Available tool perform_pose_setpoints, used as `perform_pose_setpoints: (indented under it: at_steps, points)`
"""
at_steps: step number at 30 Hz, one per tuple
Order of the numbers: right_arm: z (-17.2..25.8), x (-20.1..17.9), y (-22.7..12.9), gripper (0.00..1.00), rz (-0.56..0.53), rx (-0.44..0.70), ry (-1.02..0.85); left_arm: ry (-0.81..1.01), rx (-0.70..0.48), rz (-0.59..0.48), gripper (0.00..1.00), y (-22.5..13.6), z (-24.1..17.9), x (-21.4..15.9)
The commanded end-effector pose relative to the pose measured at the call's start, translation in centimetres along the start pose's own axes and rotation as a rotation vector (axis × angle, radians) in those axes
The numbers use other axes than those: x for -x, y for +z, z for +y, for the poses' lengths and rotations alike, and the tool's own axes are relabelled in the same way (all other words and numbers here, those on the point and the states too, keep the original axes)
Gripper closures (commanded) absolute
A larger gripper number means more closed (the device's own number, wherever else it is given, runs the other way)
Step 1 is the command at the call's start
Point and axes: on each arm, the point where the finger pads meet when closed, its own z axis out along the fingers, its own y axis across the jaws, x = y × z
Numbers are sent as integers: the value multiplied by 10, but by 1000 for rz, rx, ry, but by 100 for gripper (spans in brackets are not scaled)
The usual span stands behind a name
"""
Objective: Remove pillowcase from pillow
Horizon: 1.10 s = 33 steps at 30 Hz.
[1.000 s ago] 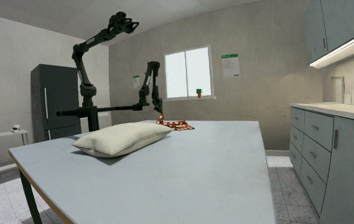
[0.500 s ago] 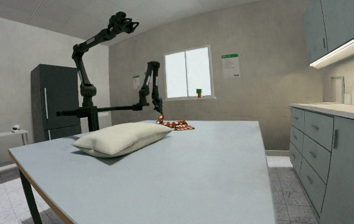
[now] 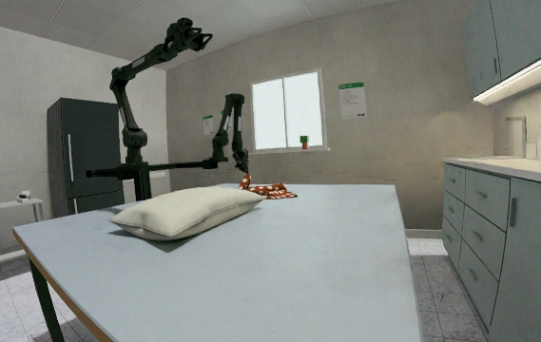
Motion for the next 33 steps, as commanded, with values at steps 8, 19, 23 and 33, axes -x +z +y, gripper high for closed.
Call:
perform_pose_setpoints:
  at_steps: [8,19,23,33]
  points:
    - [-1,18,2,40,-39,1,-9,-7,12,1,94,-3,1,1]
    - [-1,18,2,40,-39,1,-9,-7,12,1,40,-3,1,1]
    - [-1,18,2,40,-39,1,-9,-7,12,1,40,-3,1,1]
    - [-1,18,2,40,-39,1,-9,-7,12,1,40,-3,1,1]
